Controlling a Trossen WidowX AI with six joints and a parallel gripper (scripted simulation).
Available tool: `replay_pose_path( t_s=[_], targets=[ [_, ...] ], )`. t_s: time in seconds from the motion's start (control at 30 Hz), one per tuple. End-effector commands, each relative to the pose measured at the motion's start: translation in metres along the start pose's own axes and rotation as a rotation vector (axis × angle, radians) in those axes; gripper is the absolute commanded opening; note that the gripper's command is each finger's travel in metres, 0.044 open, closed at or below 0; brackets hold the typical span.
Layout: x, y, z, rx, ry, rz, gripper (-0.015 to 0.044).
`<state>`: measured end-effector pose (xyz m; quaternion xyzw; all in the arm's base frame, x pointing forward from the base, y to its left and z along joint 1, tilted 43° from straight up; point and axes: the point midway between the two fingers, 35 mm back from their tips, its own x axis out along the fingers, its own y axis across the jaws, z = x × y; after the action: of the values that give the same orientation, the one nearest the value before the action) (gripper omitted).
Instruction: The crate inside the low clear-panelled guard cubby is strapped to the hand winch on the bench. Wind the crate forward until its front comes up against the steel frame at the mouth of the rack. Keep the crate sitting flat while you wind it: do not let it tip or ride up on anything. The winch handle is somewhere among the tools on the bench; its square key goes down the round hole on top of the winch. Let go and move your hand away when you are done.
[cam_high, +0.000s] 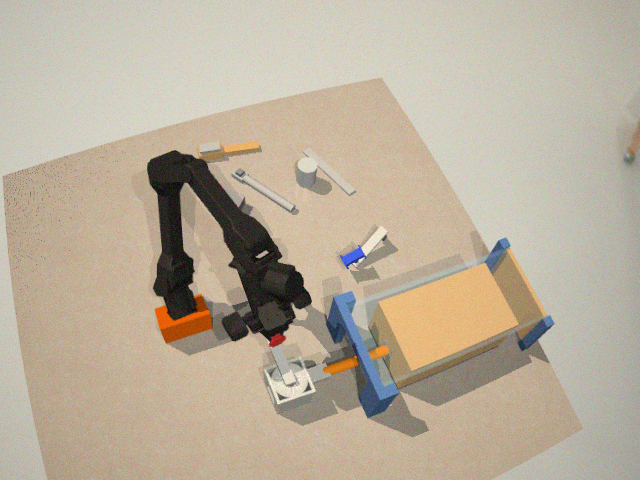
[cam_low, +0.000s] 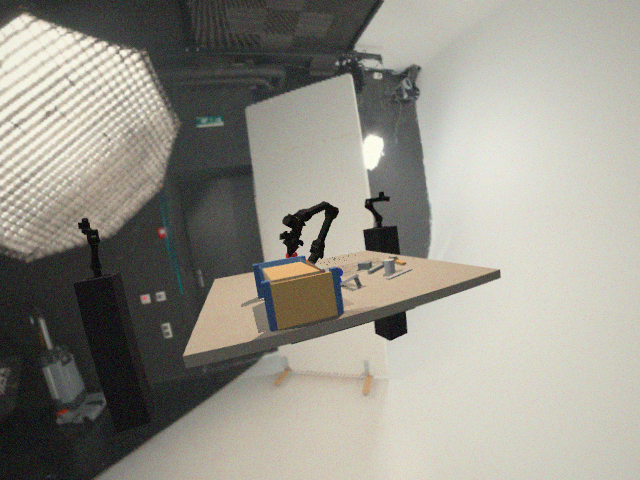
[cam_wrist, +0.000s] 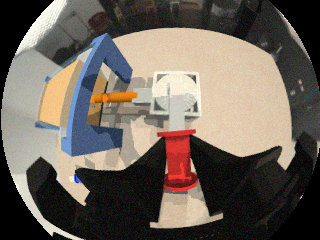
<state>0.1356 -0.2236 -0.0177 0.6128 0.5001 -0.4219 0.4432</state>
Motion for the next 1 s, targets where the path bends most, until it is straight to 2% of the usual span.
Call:
replay_pose_path(
  t_s=[0.0, 0.97],
  targets=[
    [0.011, -0.027, -0.006, 0.035, 0.033, -0.063, 0.0],
    [0.015, -0.055, 0.004, 0.035, 0.031, -0.065, 0.0]
  ],
)
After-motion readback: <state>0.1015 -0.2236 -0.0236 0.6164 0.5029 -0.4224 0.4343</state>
